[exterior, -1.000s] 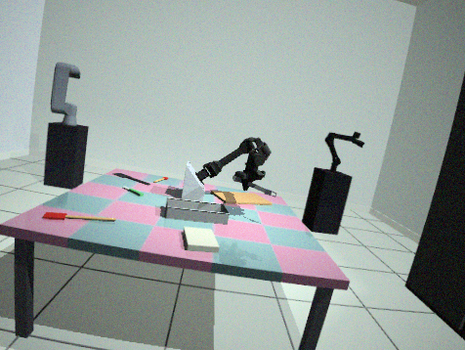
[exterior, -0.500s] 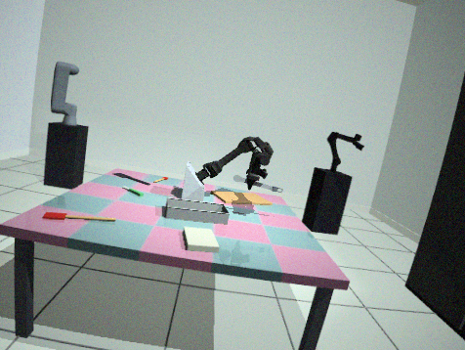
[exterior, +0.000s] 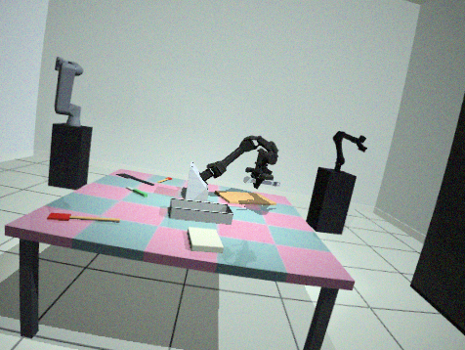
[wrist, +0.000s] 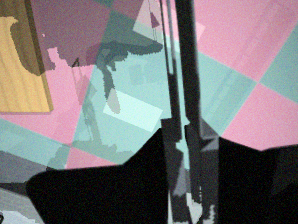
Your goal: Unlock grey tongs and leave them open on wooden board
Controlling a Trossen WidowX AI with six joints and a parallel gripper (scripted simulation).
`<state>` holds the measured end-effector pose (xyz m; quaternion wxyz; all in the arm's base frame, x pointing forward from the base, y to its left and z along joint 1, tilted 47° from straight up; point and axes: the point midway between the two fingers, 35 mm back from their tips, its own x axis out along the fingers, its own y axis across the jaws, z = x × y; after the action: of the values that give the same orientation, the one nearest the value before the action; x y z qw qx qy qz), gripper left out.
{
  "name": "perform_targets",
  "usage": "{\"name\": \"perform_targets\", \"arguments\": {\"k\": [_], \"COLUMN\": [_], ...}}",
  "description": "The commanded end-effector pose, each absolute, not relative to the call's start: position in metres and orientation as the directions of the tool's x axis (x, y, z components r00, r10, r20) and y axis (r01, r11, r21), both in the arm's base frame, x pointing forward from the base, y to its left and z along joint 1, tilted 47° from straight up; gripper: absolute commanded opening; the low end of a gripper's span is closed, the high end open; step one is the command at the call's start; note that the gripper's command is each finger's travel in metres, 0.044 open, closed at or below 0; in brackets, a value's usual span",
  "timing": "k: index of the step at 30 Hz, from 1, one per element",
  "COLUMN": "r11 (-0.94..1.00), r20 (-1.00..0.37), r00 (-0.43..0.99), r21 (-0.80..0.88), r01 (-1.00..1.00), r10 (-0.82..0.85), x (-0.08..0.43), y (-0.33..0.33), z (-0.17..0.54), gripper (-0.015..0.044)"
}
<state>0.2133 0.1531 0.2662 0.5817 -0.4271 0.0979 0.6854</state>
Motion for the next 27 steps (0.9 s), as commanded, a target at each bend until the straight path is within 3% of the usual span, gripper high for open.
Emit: {"name": "perform_targets", "arguments": {"k": [1,13,27], "r11": [-0.395,-0.597,-0.629], "r20": [-0.693,-0.679,-0.718], "r00": [0.039,0.035,-0.01], "r21": [-0.456,-0.668,-0.603], "r01": [-0.797,-0.445,-0.491], "r10": [0.72,0.733,0.696], "x": [0.204,0.178,0.163], "y": [0.156,0.162,0.174], "z": [0.27,0.28,0.274], "gripper": [-0.015,-0.015,-0.015]}}
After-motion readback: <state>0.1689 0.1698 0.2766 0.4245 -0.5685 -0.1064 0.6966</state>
